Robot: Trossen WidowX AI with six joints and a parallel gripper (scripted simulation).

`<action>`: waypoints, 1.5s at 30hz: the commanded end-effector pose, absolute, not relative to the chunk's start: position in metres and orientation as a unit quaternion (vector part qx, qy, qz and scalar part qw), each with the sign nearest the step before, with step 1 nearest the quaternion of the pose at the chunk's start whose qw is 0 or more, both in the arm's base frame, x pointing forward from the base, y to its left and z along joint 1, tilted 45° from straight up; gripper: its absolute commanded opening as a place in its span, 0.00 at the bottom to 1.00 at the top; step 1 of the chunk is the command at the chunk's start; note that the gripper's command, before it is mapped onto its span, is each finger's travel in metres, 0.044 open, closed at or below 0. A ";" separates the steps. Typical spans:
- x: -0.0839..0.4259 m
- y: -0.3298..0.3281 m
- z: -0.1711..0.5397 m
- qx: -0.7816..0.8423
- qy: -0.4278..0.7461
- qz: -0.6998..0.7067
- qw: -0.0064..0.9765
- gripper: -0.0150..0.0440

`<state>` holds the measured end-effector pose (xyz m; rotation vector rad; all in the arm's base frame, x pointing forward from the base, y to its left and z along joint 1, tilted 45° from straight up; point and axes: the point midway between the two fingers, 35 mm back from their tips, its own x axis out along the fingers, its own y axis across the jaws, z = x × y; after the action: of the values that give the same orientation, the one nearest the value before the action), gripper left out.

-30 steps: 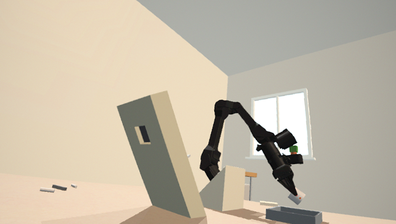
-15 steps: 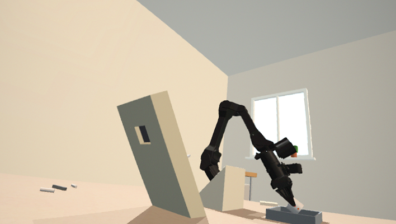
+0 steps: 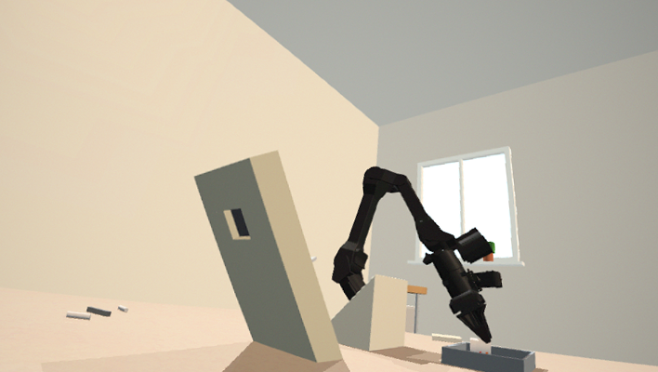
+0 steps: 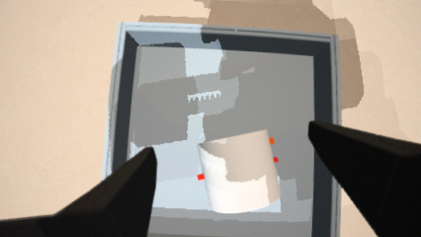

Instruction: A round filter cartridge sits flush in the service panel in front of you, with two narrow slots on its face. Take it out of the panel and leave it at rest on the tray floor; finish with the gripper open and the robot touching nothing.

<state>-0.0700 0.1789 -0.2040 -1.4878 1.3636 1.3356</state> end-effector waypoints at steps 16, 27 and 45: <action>-0.073 0.222 -0.163 -0.571 0.526 0.520 0.356 1.00; -0.073 0.222 -0.163 -0.571 0.526 0.520 0.356 1.00; -0.073 0.222 -0.163 -0.571 0.526 0.520 0.356 1.00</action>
<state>-0.0735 0.2234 -0.1624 -1.4733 1.3558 1.3469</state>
